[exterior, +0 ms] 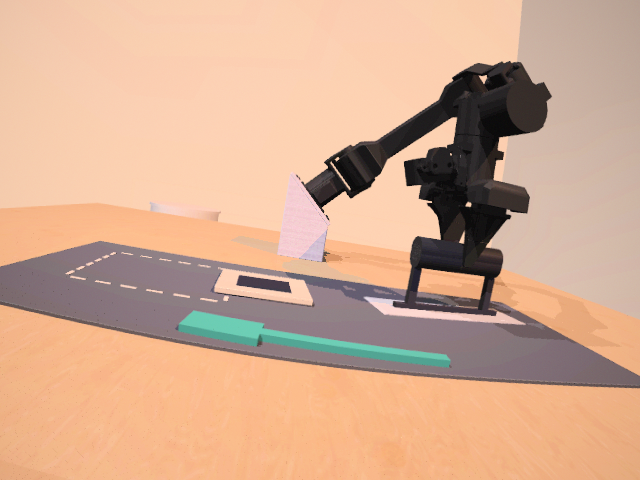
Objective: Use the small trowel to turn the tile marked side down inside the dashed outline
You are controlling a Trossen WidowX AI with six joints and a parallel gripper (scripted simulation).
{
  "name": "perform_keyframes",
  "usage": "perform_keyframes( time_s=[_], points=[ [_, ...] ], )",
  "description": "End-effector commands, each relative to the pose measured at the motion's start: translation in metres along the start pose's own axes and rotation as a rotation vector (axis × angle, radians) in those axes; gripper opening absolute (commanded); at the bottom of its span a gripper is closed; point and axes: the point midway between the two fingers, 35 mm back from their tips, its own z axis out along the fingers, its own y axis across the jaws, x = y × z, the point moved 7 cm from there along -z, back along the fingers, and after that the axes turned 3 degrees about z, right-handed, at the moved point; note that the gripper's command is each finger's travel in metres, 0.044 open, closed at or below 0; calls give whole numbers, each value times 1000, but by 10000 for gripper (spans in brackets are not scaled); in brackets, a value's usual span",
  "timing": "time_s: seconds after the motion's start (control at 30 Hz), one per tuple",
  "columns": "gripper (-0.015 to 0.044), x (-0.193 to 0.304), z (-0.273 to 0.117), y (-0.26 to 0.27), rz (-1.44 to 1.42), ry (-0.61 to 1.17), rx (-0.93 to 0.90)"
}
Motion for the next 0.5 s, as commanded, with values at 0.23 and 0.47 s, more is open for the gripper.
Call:
perform_keyframes(
  time_s=[0.23,0.47],
  points=[
    [270,0,-10,0,9,-1,3],
    [270,0,-44,0,10,-2,3]
  ],
)
